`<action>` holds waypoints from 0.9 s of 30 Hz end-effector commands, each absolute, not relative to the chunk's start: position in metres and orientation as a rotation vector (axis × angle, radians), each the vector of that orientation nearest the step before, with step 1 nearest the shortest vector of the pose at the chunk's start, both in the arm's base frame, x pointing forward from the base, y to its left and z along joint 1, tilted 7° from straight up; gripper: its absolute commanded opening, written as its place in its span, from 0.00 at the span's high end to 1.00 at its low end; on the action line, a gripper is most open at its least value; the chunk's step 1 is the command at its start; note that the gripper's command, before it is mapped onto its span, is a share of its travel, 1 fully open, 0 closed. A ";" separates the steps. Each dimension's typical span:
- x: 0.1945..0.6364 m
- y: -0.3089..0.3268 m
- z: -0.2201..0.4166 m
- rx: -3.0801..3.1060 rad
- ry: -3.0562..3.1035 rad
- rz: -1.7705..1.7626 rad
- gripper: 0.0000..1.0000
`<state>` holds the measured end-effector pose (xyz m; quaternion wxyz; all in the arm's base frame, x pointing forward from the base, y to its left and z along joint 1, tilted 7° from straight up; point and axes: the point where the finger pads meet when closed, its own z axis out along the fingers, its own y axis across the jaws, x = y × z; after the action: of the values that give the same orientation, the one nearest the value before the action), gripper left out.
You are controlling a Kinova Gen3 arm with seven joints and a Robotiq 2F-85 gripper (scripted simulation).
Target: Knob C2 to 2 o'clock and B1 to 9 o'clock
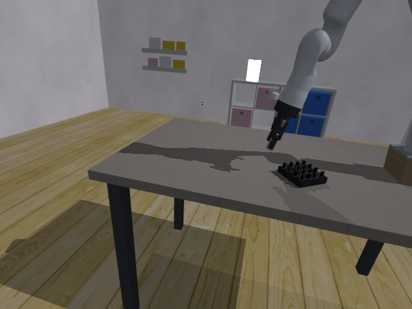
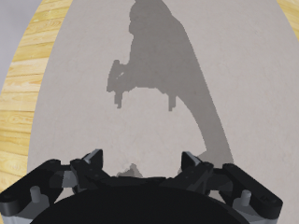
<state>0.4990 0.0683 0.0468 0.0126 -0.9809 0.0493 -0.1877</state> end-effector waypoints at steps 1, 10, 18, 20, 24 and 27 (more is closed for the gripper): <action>0.496 0.072 0.047 -3.058 0.137 -0.580 0.00; 0.486 0.077 0.045 -3.070 0.069 -0.550 0.00; 0.476 0.082 0.042 -3.079 0.005 -0.522 0.00; 0.476 0.082 0.042 -3.079 0.005 -0.522 0.00; 0.467 0.086 0.040 -3.087 -0.058 -0.494 0.00; 0.467 0.086 0.040 -3.087 -0.058 -0.494 0.00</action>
<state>0.4671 0.0834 0.0395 0.0069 -0.9874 -0.0161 -0.1572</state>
